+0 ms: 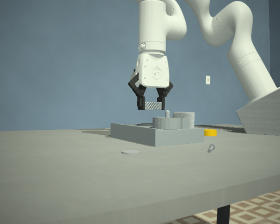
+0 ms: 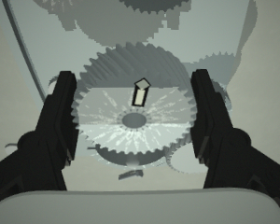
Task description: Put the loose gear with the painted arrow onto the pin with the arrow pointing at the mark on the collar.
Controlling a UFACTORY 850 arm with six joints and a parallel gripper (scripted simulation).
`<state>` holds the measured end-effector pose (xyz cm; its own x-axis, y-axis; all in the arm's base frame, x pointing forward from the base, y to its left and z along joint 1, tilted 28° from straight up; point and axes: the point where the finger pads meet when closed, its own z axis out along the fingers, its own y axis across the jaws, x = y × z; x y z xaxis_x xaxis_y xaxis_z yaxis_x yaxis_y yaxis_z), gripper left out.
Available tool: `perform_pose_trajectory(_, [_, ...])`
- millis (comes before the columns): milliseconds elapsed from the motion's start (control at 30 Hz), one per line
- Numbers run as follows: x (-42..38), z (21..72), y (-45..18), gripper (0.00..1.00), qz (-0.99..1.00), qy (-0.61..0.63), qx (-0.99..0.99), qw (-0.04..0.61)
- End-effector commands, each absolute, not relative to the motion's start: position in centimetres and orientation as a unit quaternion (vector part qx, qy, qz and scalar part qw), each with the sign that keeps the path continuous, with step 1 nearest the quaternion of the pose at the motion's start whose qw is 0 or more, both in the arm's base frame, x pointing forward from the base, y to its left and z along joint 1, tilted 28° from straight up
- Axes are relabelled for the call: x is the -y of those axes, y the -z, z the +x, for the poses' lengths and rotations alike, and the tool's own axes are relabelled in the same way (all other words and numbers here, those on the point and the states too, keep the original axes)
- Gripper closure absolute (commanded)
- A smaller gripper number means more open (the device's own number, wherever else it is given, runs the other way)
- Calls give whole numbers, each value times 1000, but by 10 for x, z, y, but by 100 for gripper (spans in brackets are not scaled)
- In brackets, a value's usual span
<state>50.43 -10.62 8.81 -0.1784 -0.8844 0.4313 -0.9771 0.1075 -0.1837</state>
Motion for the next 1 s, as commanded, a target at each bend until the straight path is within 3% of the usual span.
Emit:
perform_pose_trajectory(0, [102,504,-98,100,632,-217,736,107])
perform_pose_trajectory(967, [94,502,-112,100,632,-217,736,107])
